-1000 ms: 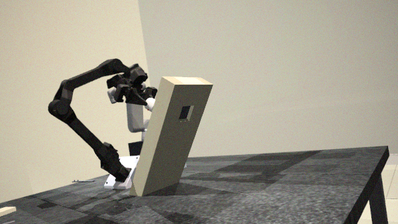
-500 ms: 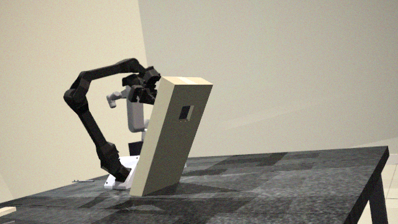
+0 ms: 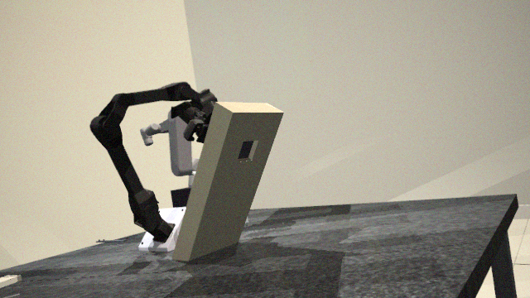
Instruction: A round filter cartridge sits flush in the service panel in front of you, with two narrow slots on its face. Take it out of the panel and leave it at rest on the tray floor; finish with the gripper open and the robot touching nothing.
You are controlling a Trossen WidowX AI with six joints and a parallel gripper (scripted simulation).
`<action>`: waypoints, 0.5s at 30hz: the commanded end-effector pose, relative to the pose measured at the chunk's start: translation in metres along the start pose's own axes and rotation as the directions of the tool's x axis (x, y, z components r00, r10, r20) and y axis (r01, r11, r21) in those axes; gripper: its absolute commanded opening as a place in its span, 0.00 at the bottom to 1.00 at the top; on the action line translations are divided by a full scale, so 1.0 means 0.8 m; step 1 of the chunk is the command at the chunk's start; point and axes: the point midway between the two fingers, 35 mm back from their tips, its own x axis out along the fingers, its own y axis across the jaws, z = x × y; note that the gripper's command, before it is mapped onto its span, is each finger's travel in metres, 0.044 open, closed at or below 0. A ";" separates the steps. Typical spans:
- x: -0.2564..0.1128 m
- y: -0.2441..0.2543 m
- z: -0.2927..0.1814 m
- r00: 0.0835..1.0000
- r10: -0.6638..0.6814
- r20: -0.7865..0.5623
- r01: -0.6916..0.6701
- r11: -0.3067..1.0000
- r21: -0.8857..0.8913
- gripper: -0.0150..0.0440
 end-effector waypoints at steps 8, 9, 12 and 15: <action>-0.006 0.074 -0.031 0.960 0.267 -0.084 -0.279 0.931 -0.235 0.25; -0.007 0.081 -0.033 0.952 0.292 -0.090 -0.306 0.917 -0.256 0.25; -0.012 0.101 -0.040 0.924 0.369 -0.103 -0.382 0.867 -0.321 0.25; -0.019 0.121 -0.045 0.888 0.445 -0.112 -0.452 0.804 -0.386 0.25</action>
